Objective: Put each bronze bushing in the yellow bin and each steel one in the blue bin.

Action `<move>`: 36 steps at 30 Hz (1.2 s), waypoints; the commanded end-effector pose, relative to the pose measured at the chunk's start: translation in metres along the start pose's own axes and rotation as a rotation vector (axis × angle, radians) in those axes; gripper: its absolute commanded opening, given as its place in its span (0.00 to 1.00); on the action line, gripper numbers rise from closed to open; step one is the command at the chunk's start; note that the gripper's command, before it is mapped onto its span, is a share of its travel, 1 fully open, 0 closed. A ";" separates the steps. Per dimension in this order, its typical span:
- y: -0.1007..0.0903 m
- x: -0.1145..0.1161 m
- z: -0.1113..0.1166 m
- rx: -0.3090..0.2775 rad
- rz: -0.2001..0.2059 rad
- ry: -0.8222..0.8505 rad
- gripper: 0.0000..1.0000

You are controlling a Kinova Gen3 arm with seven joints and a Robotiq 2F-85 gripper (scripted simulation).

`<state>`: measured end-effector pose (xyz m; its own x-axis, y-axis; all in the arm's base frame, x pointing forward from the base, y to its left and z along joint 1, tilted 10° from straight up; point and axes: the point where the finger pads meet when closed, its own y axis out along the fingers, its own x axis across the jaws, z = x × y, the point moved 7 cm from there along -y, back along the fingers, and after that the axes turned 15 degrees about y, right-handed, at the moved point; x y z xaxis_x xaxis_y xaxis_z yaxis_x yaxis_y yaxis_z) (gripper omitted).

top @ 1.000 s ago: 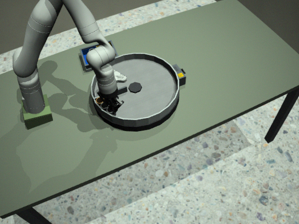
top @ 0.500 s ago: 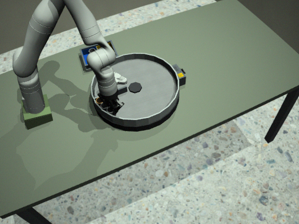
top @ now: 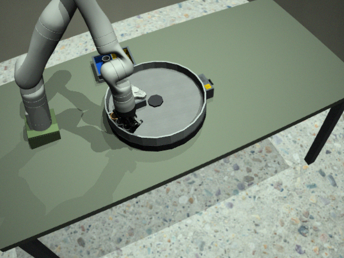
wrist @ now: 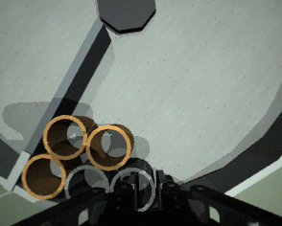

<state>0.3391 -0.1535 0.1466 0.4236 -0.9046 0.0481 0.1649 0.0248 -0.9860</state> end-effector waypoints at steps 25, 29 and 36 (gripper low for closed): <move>-0.001 0.003 0.000 0.001 -0.006 0.002 0.00; -0.001 0.003 0.000 0.001 -0.006 0.002 0.00; -0.001 0.003 0.000 0.002 -0.006 0.003 0.00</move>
